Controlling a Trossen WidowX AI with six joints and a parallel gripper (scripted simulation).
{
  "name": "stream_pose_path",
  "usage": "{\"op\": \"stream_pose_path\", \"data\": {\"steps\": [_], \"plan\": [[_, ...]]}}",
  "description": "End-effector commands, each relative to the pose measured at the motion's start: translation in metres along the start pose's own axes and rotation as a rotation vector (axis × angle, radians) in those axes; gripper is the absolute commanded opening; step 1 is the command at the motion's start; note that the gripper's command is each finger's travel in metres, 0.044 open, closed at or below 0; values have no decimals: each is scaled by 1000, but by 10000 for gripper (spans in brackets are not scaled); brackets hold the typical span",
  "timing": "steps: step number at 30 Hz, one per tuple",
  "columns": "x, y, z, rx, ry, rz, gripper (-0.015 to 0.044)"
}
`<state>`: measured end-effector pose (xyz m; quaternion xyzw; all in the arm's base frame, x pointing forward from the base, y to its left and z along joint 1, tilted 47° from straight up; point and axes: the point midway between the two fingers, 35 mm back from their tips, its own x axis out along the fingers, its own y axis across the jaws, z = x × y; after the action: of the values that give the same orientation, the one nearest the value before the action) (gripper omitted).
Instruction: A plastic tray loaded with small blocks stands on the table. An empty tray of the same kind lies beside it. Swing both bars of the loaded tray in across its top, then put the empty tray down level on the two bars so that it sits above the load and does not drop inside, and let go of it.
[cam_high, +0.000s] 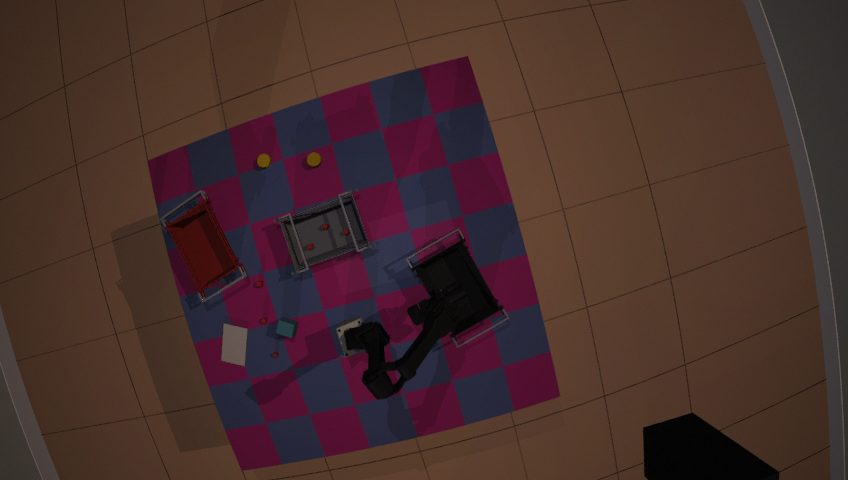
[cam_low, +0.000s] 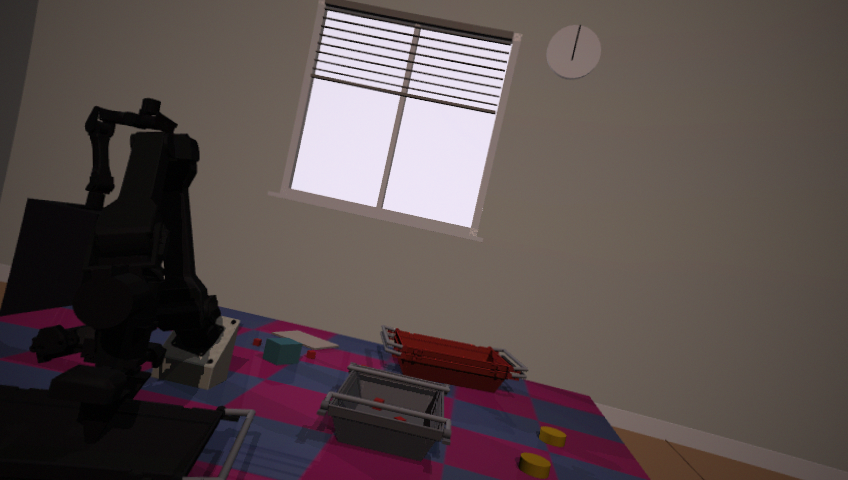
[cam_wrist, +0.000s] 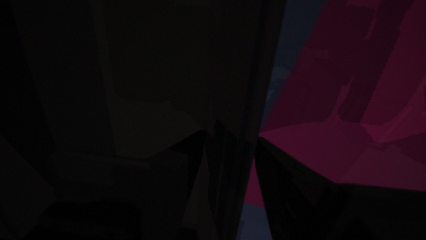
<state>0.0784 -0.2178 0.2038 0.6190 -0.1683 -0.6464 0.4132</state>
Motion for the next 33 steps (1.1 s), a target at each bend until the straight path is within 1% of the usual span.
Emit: {"op": "stream_pose_path", "data": {"steps": [1, 22, 33], "plan": [[1, -2, -1, -7, 5, -10, 139], [-1, -2, -2, -7, 5, -11, 0], [-42, 0, -5, -3, 9, -19, 0]]}}
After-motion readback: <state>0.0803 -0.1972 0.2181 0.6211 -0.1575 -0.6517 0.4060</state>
